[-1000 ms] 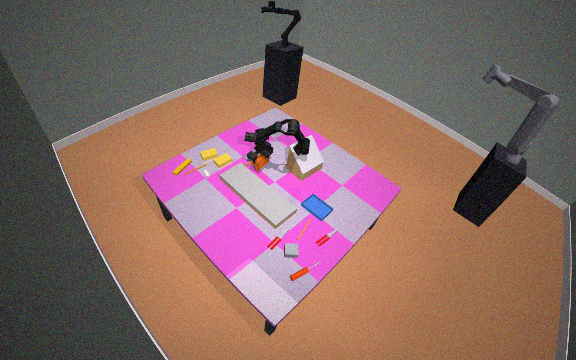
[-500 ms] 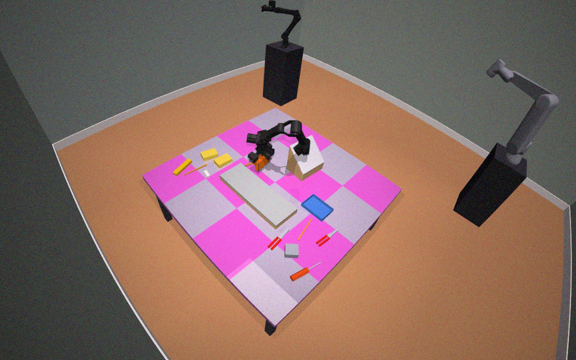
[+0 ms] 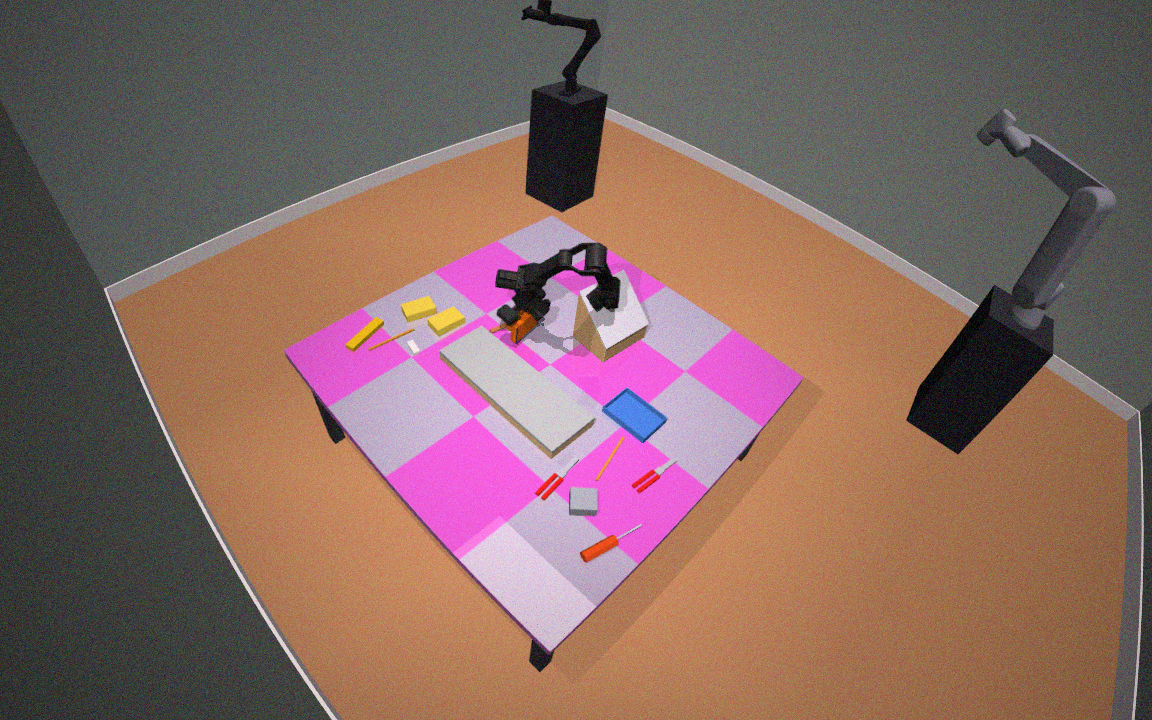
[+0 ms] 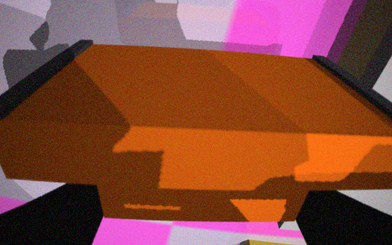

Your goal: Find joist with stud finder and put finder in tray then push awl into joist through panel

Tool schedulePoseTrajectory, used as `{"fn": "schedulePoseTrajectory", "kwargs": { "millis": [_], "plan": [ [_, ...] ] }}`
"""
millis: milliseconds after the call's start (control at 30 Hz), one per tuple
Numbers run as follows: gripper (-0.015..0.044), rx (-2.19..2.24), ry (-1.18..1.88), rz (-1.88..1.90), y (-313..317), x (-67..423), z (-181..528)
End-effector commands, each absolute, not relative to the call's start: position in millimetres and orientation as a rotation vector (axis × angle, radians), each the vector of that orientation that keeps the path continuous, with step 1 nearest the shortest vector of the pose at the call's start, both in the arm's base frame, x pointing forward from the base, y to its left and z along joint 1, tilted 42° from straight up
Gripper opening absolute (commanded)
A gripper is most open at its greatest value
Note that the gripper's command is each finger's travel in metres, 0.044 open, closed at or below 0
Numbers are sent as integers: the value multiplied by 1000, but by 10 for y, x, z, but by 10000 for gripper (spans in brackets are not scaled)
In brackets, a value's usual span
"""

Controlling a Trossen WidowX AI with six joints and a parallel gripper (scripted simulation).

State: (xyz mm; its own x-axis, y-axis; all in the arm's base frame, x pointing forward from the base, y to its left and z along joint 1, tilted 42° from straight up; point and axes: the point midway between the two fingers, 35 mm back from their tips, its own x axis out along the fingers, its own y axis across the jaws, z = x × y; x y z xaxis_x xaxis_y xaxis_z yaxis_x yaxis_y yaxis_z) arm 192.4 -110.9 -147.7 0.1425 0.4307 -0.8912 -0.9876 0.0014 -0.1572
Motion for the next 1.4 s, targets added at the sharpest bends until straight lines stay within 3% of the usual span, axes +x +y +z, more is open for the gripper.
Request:
{"fn": "schedulePoseTrajectory", "kwargs": {
  "millis": [0, 1367],
  "plan": [
    [0, -989, 781, 1286, -1116, 1923, -1471],
    [0, -1153, 965, 1180, -1044, 1920, -1455]
  ]
}}
